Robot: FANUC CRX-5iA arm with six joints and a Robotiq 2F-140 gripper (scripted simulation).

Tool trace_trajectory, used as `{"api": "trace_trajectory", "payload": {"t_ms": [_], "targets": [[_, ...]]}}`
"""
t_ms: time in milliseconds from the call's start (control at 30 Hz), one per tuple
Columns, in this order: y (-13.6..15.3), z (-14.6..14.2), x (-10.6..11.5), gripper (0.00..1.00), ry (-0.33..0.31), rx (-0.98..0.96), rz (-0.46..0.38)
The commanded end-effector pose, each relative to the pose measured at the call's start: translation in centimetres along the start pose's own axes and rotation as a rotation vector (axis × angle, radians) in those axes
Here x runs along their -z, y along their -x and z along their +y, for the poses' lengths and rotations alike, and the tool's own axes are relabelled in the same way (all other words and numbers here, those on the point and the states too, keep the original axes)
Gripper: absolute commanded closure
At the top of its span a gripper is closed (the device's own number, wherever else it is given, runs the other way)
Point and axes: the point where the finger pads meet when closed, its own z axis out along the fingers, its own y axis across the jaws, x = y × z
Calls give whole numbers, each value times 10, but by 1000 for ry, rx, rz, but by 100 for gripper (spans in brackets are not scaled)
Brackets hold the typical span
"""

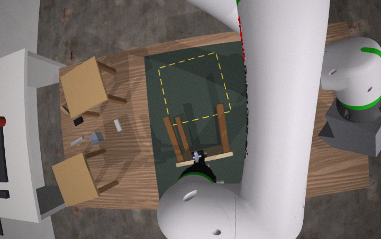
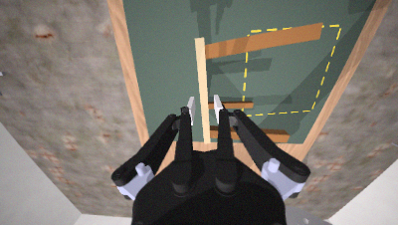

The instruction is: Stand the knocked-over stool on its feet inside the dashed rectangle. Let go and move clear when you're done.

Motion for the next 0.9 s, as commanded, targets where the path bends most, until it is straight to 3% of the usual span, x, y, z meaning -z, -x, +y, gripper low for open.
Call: {"api": "trace_trajectory", "payload": {"t_ms": [0,500,867], "targets": [[-1,0,-13,67,-1,0,2],[-1,0,-56,67,-1,0,2],[-1,0,-65,67,-1,0,2]]}}
